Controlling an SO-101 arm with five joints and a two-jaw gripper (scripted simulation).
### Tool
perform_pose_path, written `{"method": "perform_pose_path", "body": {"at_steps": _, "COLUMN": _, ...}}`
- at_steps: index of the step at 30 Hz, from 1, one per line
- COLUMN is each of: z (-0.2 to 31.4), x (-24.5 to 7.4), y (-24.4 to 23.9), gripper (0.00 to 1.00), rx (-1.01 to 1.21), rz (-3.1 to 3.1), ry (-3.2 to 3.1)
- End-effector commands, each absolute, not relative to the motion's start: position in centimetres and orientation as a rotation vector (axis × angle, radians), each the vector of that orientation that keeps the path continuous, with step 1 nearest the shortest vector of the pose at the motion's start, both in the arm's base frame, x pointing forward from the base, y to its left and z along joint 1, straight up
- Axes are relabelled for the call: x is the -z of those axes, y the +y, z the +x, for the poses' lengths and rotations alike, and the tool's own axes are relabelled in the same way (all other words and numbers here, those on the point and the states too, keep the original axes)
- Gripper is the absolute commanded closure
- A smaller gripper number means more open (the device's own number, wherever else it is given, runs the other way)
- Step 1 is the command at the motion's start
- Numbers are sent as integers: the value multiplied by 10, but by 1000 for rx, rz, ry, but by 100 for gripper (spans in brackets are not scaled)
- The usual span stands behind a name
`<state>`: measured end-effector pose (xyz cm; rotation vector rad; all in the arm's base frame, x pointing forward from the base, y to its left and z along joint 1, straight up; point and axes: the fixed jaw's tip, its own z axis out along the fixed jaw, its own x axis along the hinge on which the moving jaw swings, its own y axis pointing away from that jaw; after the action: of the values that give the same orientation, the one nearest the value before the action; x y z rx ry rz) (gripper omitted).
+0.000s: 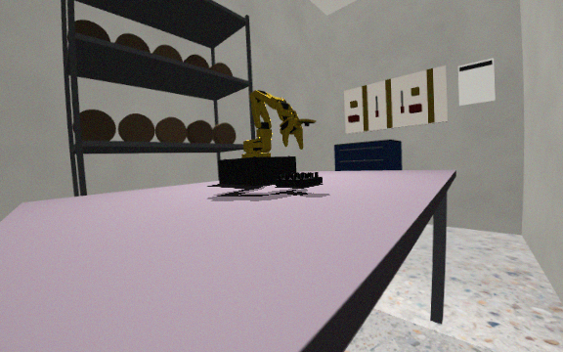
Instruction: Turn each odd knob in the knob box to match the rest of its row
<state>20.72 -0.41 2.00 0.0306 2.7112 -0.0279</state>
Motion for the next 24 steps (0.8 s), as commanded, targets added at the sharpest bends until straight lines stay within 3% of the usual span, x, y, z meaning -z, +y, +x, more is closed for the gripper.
{"method": "perform_pose_path", "body": {"at_steps": 1, "z": 209, "x": -20, "y": -4, "gripper": 60, "rx": 25, "rz": 44, "ry": 2708}}
{"method": "perform_pose_path", "body": {"at_steps": 24, "z": 207, "x": -20, "y": -4, "gripper": 60, "rx": 26, "rz": 31, "ry": 2711}}
